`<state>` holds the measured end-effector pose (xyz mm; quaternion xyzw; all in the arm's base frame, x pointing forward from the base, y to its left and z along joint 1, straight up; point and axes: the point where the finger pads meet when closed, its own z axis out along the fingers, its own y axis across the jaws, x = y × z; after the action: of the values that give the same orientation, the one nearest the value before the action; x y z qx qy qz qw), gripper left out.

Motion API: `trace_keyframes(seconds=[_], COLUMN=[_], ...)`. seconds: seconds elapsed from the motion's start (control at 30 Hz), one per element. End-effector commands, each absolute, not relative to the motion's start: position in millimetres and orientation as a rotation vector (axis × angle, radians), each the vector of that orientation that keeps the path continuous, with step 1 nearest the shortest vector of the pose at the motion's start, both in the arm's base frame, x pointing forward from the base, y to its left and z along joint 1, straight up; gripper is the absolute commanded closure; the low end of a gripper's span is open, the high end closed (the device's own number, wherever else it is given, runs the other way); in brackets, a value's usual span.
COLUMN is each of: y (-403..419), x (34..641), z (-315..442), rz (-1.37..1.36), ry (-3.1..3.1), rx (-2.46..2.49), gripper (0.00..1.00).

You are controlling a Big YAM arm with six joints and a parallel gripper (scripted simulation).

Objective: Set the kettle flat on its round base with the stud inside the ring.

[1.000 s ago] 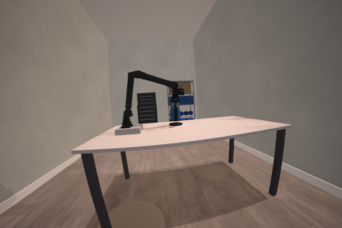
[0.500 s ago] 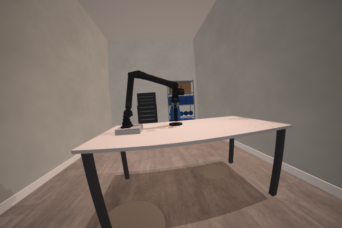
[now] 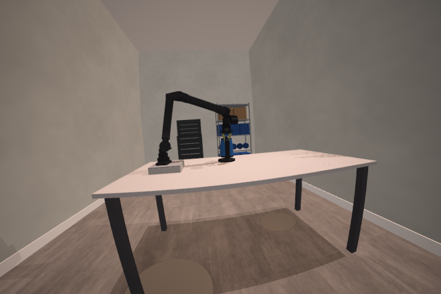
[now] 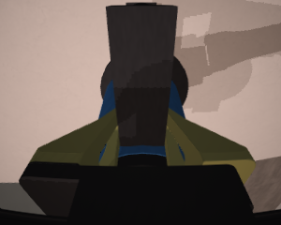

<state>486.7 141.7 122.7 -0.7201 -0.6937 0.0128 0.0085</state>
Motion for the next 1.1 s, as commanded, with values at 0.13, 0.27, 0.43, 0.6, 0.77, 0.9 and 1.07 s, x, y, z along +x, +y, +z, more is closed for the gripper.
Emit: trace_keyframes(seconds=[0.13,0.27,0.43,0.6,0.77,0.9,1.07], y=[145.1,145.4,145.3,145.3,145.3,145.3,145.3], x=[502.6,503.4,503.4,503.4,503.4,503.4,503.4], z=[155.4,155.9,155.9,155.9,155.9,155.9,155.9], rz=[-0.085,-0.089,-0.088,-0.088,-0.088,-0.088,-0.088], ry=[-2.183,-2.184,-2.184,-2.184,-2.184,-2.184,-2.184], rx=[-2.287,-2.288,-2.288,-2.288,-2.288,-2.288,-2.288], gripper=[1.00,1.00,1.00,1.00,1.00,1.00,1.00])
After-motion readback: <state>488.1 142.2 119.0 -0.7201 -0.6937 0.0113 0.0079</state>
